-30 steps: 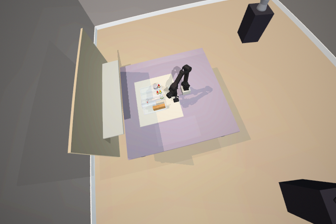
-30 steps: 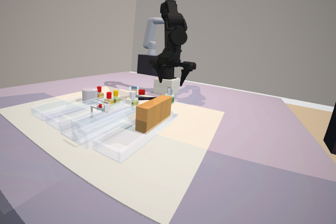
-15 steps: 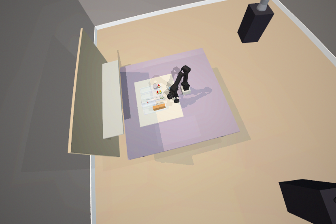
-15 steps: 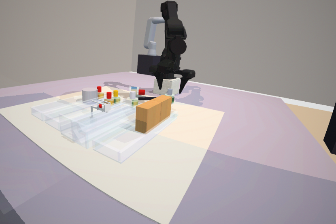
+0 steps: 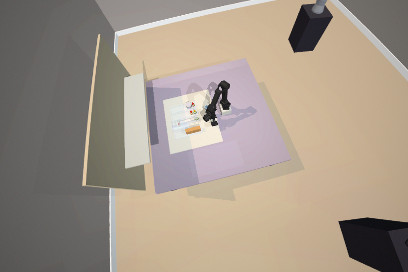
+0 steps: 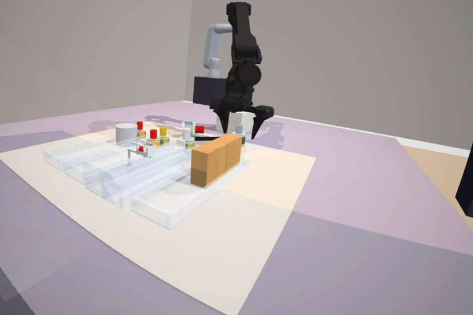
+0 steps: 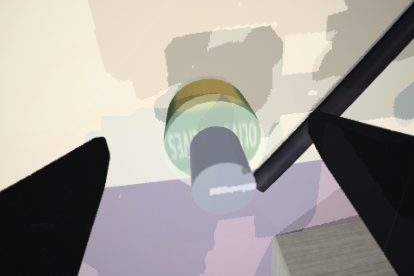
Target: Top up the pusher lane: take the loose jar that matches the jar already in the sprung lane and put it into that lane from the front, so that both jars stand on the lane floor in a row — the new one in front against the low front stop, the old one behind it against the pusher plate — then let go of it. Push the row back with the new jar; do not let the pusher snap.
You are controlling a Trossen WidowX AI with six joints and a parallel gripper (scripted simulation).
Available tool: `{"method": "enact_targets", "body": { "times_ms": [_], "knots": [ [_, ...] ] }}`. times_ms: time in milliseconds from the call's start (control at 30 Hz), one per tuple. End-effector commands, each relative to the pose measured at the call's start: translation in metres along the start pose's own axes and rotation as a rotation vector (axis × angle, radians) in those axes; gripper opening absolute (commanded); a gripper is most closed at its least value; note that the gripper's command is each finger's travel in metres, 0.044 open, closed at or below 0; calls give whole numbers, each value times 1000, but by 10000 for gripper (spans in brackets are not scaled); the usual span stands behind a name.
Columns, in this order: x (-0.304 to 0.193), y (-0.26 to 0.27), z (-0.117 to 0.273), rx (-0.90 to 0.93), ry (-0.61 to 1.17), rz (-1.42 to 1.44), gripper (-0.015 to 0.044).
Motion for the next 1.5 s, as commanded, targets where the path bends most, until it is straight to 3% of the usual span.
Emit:
{"method": "enact_targets", "body": {
  "times_ms": [0, 33, 333, 533, 733, 1200, 1467],
  "knots": [
    [-3, -1, -6, -1, 8, 4, 440],
    [-3, -1, -6, -1, 8, 4, 440],
    [-3, -1, -6, -1, 8, 4, 204],
    [-3, -1, -6, -1, 8, 4, 164],
    [2, 3, 12, 0, 8, 4, 6],
    [3, 7, 94, 1, 7, 4, 0],
    [17, 0, 94, 2, 6, 5, 0]
  ]
}}
Point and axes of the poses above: the point midway between the two fingers, 35 mm back from their tips, its own z axis back along the fingers, its own y axis across the jaws, x = y × z, the point moved 1 cm from there along z, back along the fingers, and after that the axes turned 10 degrees about z, right-handed, at the moved point
